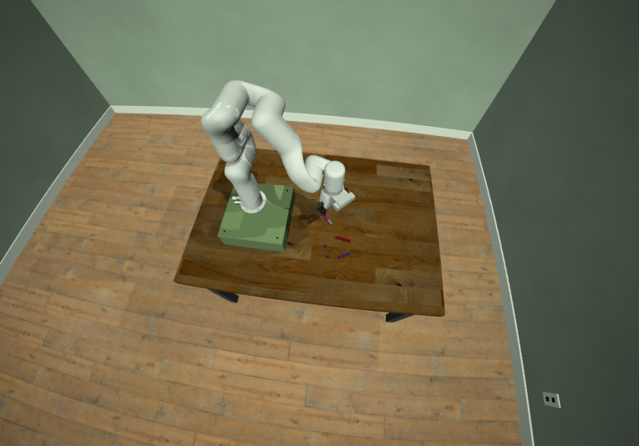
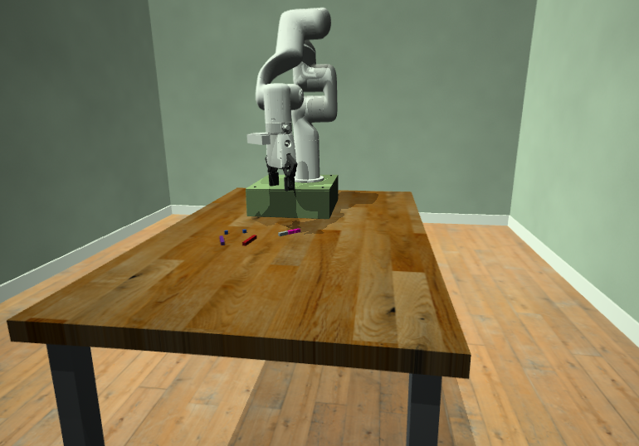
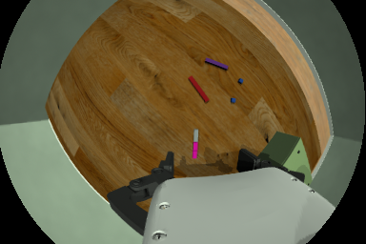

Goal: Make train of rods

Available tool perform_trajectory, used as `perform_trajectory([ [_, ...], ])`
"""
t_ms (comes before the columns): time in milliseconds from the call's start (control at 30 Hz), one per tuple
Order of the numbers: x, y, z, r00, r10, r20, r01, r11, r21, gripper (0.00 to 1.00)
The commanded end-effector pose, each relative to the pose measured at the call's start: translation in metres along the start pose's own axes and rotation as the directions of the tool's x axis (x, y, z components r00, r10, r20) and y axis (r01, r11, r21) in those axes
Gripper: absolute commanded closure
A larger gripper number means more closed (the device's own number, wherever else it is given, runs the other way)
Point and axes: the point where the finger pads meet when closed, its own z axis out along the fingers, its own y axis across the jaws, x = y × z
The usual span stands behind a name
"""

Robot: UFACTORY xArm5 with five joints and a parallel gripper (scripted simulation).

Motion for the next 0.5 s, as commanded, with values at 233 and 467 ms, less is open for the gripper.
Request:
perform_trajectory([
  [233, 0.000, -0.001, -0.039, 1.000, 0.000, -0.002, 0.000, 1.000, 0.002, 0.00],
  [467, 0.000, -0.001, -0.041, 1.000, 0.000, -0.002, 0.000, 1.000, 0.002, 0.00],
])
